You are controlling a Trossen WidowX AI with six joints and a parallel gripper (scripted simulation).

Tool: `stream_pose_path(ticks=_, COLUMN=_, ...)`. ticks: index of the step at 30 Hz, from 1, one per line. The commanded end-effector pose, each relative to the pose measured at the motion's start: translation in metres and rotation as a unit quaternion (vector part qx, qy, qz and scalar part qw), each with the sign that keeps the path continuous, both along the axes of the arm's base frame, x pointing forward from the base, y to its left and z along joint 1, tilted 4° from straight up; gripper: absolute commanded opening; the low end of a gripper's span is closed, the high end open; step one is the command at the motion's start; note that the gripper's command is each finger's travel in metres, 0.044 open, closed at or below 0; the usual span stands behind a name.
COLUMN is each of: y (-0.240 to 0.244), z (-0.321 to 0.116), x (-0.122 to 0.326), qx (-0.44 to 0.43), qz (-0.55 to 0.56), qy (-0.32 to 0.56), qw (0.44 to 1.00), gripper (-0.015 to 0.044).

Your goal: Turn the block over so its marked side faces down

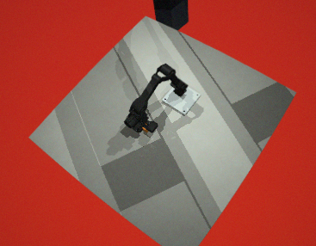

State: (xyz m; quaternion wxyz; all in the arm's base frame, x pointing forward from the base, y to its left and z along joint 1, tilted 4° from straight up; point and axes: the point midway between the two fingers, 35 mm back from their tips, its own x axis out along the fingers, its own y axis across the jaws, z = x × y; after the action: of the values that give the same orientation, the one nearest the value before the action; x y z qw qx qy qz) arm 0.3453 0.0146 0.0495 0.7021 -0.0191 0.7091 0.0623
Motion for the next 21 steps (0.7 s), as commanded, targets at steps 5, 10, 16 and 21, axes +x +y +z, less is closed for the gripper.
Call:
stream_pose_path(ticks=5, y=-0.0007, z=0.0067, x=0.0022, qx=0.001, qz=-0.002, qy=-0.027, qw=1.000, gripper=0.0000)
stream_pose_path(ticks=10, y=-0.0008, z=0.0038, x=0.0032, qx=0.006, qz=-0.005, qy=-0.066, qw=0.998, gripper=0.0000)
stream_pose_path(ticks=16, y=-0.0008, z=0.0014, x=0.0036, qx=0.011, qz=-0.008, qy=-0.113, qw=0.994, gripper=0.0000)
stream_pose_path(ticks=21, y=-0.0008, z=0.0001, x=0.0032, qx=0.016, qz=-0.010, qy=-0.152, qw=0.988, gripper=0.0000)
